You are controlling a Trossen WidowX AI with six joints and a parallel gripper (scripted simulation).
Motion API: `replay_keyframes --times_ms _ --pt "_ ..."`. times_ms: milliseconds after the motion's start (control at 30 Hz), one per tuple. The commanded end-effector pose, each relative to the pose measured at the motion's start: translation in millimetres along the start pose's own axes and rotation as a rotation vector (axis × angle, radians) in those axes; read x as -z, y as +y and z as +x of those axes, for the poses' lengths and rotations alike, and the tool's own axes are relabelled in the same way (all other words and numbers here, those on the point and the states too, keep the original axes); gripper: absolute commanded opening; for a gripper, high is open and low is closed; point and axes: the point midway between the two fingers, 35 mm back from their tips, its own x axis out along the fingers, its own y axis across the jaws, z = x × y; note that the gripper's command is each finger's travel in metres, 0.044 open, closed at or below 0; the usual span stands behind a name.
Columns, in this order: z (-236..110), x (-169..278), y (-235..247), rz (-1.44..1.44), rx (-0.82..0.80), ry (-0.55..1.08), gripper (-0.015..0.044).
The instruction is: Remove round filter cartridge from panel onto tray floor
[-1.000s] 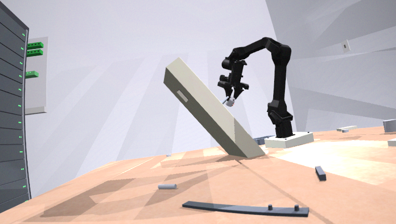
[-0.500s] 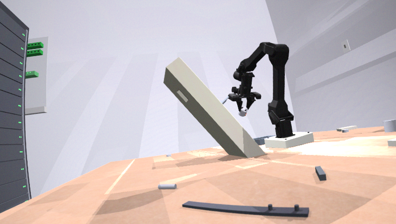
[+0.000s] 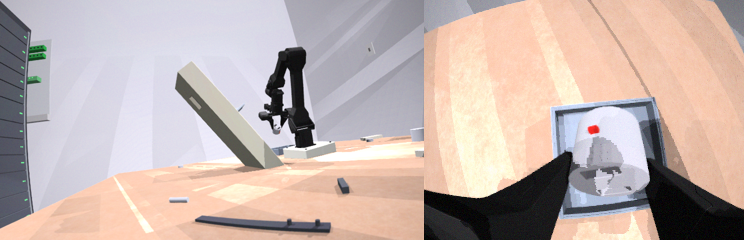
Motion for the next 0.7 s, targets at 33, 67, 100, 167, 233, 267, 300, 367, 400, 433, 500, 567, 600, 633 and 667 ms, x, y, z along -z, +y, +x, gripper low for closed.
replay_keyframes --times_ms 33,67,100,167,233,267,300,367,400,433,500,567,600,633,667 --pt "11 10 -17 0.058 0.035 0.000 0.0000" --pt "11 10 -17 0.058 0.035 0.000 0.0000" --pt "12 10 -17 0.058 0.035 0.000 0.0000" --pt "18 12 -17 0.058 0.035 0.000 0.0000" --pt "27 16 -17 0.059 0.035 0.000 0.0000" --pt "31 18 -17 0.059 0.035 0.000 0.0000" --pt "35 20 -17 0.059 0.035 0.000 0.0000" --pt "44 25 -17 0.059 0.035 0.000 0.0000" --pt "48 27 -17 0.059 0.035 0.000 0.0000" --pt "52 30 -17 0.059 0.035 0.000 0.0000" --pt "60 35 -17 0.059 0.035 0.000 0.0000" --pt "67 40 -17 0.059 0.035 0.001 0.0000" --pt "71 43 -17 0.059 0.035 0.001 0.0000" --pt "74 46 -17 0.059 0.035 0.001 0.0000" --pt "75 47 -17 0.059 0.035 0.001 0.0000"
